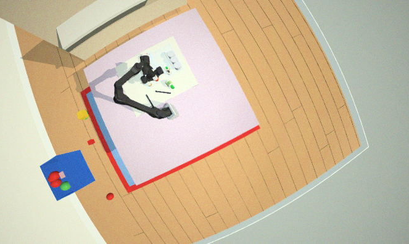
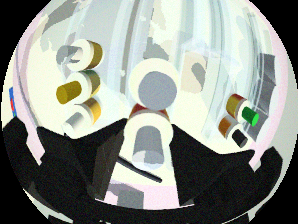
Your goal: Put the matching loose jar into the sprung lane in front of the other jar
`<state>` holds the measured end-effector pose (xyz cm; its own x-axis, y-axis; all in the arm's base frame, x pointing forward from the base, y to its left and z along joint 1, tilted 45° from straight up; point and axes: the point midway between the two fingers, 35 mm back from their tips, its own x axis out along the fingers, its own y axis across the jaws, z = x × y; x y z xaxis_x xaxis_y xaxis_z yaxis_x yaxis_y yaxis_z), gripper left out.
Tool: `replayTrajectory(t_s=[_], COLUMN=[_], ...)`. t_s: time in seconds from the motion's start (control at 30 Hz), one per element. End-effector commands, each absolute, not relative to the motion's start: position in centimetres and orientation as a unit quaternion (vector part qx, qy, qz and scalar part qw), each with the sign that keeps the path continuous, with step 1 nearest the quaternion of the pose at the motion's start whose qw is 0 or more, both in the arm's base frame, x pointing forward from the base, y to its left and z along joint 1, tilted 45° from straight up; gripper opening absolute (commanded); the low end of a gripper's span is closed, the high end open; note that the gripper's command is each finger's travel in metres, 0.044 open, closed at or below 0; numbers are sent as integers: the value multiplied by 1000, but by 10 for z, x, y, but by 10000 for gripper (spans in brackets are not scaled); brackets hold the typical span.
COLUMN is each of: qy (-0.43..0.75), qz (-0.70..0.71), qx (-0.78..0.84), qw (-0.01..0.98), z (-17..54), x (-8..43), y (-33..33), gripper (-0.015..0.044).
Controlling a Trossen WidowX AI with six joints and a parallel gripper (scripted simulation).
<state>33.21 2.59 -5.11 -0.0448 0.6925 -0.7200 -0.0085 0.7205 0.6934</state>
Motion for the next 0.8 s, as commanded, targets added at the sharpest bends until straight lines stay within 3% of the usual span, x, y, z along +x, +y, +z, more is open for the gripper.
replayTrajectory(t_s=[0.0, 0.77], qy=[662, 662], qz=[276, 276], qx=[256, 256], qw=[648, 648], z=[-51, -56], x=[336, 335], y=[27, 32], gripper=[0, 0])
